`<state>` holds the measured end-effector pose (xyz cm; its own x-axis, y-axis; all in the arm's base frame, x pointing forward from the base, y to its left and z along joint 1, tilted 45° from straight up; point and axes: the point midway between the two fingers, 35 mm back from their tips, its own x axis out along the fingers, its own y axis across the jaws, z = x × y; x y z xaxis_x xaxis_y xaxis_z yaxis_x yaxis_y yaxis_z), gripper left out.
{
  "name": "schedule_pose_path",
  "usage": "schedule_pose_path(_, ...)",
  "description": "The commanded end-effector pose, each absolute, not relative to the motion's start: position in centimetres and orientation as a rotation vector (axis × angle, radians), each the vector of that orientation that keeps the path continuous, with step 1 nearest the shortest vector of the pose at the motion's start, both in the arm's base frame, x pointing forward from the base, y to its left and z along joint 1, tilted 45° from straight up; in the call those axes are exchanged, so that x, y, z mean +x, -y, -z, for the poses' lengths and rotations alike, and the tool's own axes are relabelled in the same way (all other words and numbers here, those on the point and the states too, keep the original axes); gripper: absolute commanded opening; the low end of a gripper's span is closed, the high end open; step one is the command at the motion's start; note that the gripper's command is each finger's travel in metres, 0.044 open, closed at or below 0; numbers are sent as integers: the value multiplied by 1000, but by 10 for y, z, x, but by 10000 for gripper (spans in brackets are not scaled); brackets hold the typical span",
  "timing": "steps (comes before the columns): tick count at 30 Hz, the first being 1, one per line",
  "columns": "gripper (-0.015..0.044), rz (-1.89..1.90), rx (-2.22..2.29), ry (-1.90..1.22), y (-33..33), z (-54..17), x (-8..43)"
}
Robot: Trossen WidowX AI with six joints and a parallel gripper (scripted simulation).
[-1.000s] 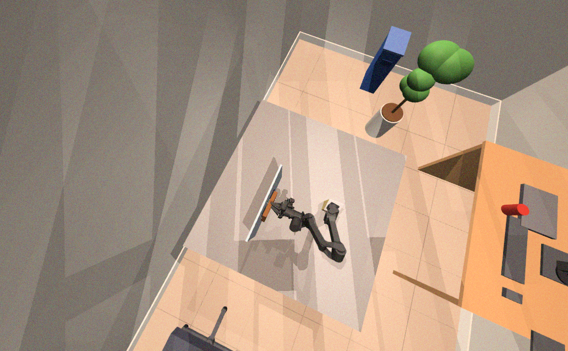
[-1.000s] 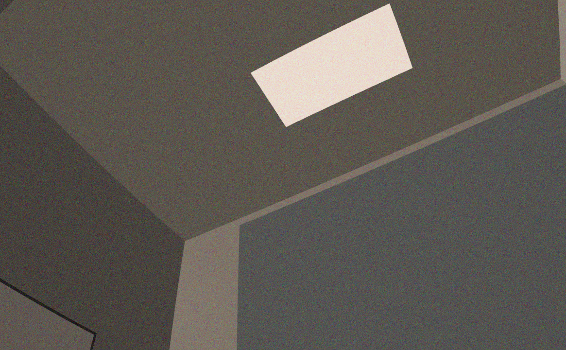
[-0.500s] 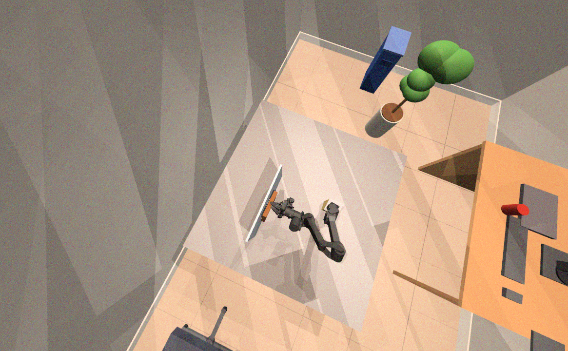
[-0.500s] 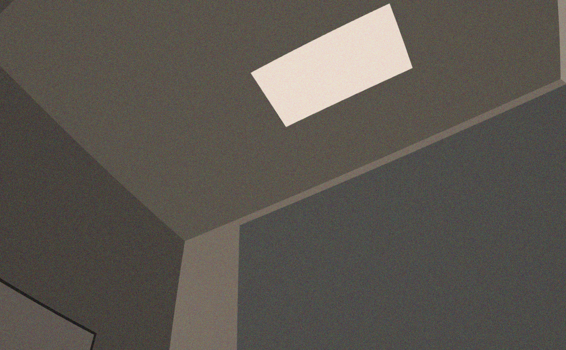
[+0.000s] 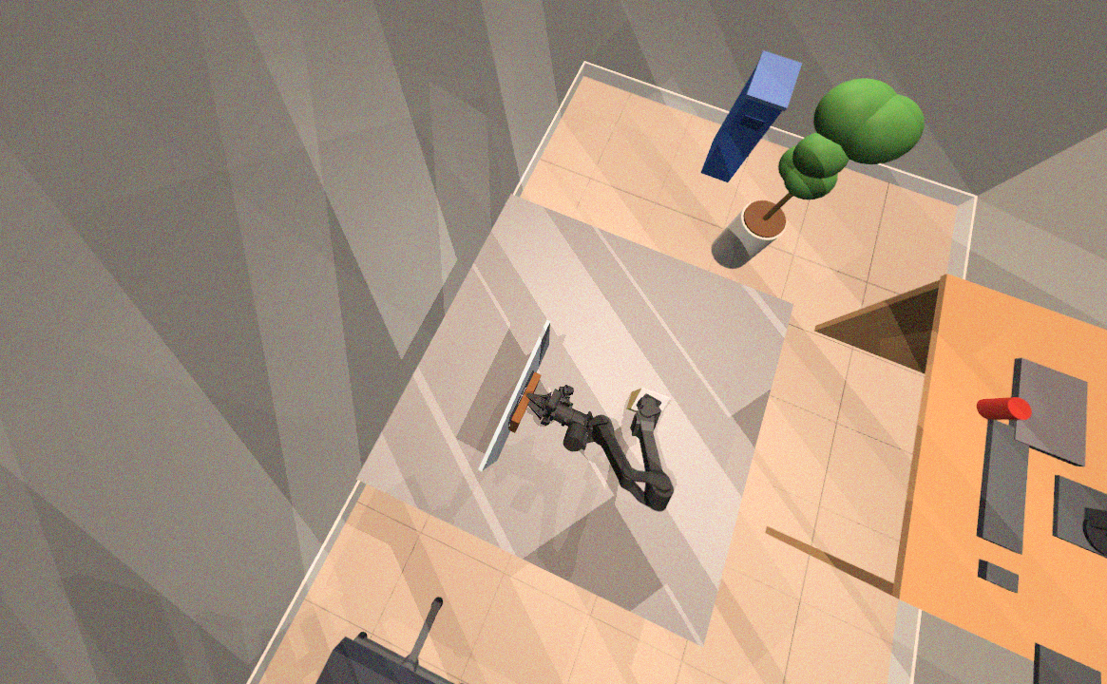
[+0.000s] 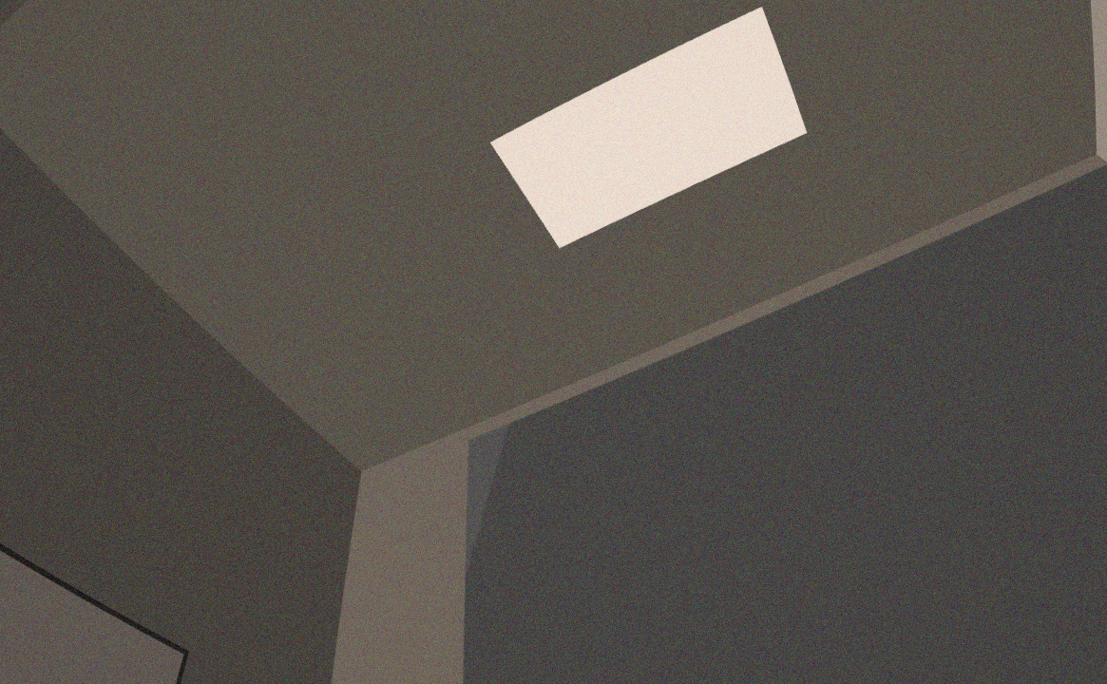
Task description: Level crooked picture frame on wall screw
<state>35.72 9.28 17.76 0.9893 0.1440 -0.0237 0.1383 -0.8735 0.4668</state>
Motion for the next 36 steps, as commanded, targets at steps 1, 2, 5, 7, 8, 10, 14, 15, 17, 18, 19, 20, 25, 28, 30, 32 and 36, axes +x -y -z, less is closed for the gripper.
schedule_pose_path(1,260,-22,2645,-203,-94,-179,357)
schedule_pose_path(2,260,-22,2645,-203,-94,-179,357)
schedule_pose_path(5,208,-22,2645,-203,-94,-179,357)
schedule_pose_path(7,155,-22,2645,-203,-94,-179,357)
schedule_pose_path(8,129,-22,2645,-203,-94,-179,357)
schedule_pose_path(10,76,-22,2645,-203,-94,-179,357)
schedule_pose_path(14,50,-22,2645,-203,-94,-179,357)
schedule_pose_path(15,43,-22,2645,-203,-94,-179,357)
schedule_pose_path(17,30,-22,2645,-203,-94,-179,357)
schedule_pose_path(18,3,-22,2645,-203,-94,-179,357)
schedule_pose_path(19,0,-22,2645,-203,-94,-179,357)
schedule_pose_path(20,0,-22,2645,-203,-94,-179,357)
schedule_pose_path(25,0,-22,2645,-203,-93,-179,357)
schedule_pose_path(28,0,-22,2645,-203,-93,-179,358)
schedule_pose_path(30,0,-22,2645,-203,-92,-179,358)
schedule_pose_path(32,0,-22,2645,-203,-92,-179,358)
schedule_pose_path(36,0,-22,2645,-203,-91,-180,358)
